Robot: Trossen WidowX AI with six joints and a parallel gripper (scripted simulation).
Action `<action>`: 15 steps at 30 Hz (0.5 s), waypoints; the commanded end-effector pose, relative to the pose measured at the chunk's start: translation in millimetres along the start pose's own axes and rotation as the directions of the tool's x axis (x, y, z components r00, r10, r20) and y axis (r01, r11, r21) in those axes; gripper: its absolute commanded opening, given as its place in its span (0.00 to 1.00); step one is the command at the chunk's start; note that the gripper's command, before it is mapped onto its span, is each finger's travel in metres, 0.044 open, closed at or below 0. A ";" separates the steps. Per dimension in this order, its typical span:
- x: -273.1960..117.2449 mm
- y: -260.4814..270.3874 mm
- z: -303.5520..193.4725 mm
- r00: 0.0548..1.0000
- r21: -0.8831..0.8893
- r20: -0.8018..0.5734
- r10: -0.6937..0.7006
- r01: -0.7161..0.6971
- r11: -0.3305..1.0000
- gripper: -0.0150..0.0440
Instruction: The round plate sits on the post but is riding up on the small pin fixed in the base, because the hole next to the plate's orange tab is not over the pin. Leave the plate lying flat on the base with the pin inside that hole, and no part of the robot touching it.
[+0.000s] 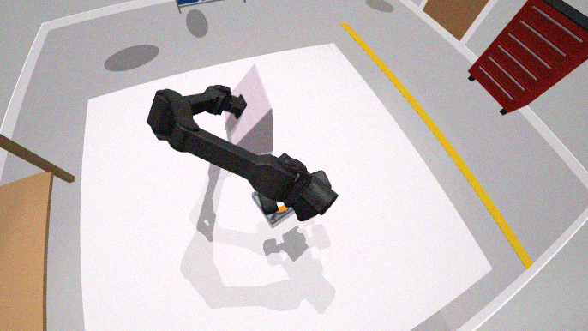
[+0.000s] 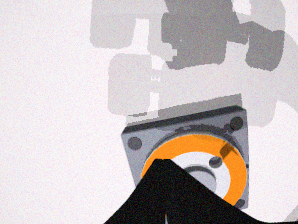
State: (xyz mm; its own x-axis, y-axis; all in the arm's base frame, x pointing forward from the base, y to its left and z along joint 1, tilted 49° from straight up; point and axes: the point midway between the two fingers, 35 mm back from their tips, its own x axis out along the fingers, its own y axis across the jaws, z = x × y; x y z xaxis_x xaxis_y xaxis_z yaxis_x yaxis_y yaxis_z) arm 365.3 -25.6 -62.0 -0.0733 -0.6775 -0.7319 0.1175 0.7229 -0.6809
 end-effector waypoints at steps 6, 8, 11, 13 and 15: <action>2.9 -41.8 -2.5 0.995 -0.031 -0.045 -0.091 0.089 0.996 0.25; 9.7 -42.5 -2.5 0.995 -0.031 -0.044 -0.091 0.089 0.996 0.25; 28.2 -45.0 -3.0 0.995 -0.031 -0.044 -0.091 0.089 0.996 0.25; 40.8 -47.1 -4.1 0.995 -0.031 -0.044 -0.092 0.091 0.995 0.25; 48.7 -48.8 -5.0 0.995 -0.031 -0.045 -0.093 0.092 0.995 0.25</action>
State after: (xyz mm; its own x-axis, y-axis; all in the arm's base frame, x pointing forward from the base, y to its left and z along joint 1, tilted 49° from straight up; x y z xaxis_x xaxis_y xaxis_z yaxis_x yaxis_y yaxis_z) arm 356.5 -81.9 -54.2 -0.1188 -0.7309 -0.6720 0.0942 0.6655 -0.7404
